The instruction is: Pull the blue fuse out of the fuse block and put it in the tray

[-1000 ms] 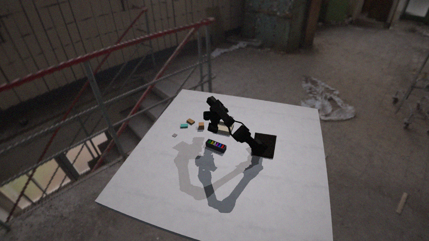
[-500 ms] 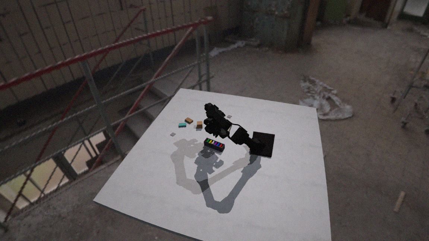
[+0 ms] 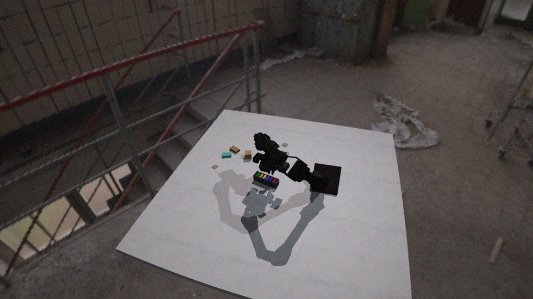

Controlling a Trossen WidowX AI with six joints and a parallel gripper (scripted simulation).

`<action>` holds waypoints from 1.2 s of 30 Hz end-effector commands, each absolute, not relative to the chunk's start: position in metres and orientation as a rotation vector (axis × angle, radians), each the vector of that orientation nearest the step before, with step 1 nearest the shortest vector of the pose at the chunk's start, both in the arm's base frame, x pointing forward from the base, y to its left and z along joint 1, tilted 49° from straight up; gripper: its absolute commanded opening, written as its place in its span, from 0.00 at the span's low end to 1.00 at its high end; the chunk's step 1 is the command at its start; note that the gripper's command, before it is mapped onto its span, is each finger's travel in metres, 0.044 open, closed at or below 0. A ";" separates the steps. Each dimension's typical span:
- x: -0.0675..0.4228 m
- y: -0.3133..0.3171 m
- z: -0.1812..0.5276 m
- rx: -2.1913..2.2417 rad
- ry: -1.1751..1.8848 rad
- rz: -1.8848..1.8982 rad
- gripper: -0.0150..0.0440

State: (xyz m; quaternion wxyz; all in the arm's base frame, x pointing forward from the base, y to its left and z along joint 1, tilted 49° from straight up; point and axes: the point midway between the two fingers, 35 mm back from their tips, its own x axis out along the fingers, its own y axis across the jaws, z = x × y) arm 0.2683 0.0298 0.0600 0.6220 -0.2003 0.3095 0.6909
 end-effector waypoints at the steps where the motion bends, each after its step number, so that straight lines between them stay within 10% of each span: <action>1: 0.267 0.033 0.058 -0.467 0.709 1.594 0.38; 36: 0.263 0.053 0.041 -0.466 0.708 1.594 0.38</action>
